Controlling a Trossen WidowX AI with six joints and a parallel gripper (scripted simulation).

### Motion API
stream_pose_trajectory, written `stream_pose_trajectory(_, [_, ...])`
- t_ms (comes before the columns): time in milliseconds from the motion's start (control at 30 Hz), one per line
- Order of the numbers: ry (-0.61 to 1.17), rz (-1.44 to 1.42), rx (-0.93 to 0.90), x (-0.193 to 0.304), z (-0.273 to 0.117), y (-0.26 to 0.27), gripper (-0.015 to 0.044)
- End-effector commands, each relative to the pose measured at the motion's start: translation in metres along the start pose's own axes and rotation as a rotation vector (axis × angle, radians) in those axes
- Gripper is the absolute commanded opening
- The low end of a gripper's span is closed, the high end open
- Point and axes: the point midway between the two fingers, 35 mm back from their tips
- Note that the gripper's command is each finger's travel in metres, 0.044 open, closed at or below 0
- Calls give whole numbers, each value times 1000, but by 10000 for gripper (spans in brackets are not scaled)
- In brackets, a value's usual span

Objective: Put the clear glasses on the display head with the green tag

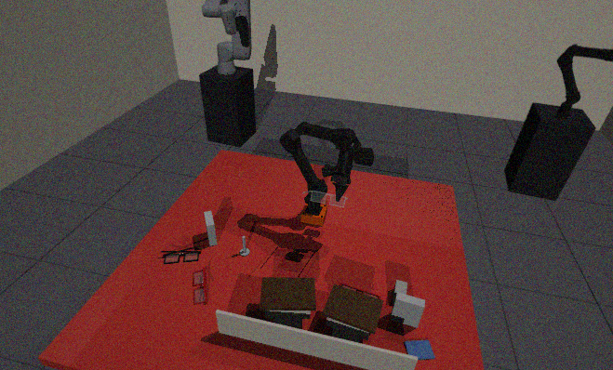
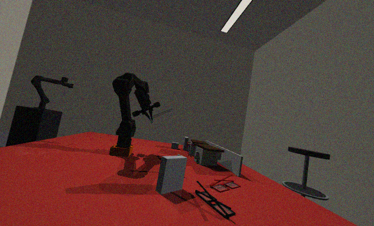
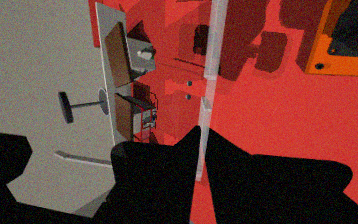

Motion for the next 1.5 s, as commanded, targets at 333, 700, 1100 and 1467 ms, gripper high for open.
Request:
stream_pose_trajectory(333, [-2, -9, 2, 0, 0, 0, 0])
stream_pose_trajectory(700, [-3, -10, 3, 0, 1, 0, 0])
stream_pose_trajectory(1100, [-92, -72, 77, 1, 17, 10, 0])
stream_pose_trajectory(1467, [-156, -129, 173, -1, 38, 24, 0])
Point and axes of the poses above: the point midway between the two fingers, 35 mm back from their tips, its own z axis out along the fingers, its own y axis across the jaws, x = y × z, and after that the axes turned 10 degrees about z, right-handed
